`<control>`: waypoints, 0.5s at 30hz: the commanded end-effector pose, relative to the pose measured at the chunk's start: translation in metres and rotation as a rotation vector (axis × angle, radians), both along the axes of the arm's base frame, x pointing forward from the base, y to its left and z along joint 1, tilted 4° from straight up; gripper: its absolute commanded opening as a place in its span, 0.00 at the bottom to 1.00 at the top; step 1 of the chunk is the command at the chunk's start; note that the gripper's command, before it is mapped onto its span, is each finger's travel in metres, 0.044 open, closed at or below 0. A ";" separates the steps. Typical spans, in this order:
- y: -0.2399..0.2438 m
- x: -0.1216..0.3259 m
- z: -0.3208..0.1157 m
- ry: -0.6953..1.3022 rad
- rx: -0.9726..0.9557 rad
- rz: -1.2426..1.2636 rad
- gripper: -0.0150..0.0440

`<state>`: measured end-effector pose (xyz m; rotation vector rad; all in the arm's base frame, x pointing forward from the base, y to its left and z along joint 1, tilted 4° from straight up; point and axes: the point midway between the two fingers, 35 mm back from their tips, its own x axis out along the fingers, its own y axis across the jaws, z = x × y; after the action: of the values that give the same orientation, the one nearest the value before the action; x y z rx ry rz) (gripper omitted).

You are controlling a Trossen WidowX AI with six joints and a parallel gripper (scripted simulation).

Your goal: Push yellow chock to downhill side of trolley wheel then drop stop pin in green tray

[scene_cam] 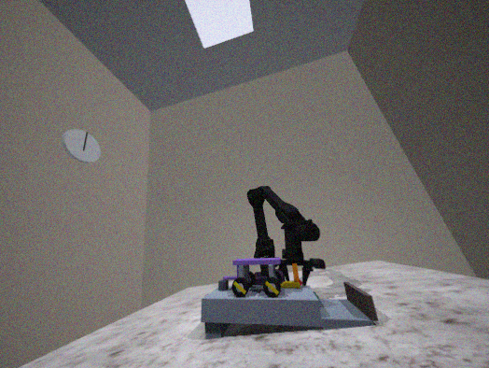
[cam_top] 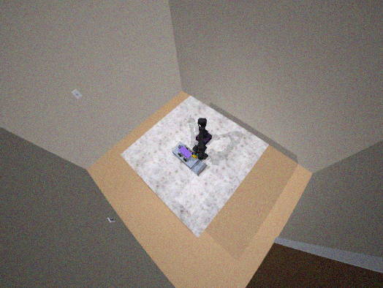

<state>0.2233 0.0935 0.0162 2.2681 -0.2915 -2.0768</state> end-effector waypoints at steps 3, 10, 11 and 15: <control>0.003 0.001 -0.003 -0.001 0.001 -0.002 0.58; 0.006 0.002 -0.005 -0.001 0.001 -0.002 0.58; 0.006 0.002 -0.005 -0.001 0.001 -0.002 0.58; 0.008 0.003 -0.006 -0.001 0.001 -0.002 0.58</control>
<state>0.2246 0.0991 0.0113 2.2674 -0.2913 -2.0769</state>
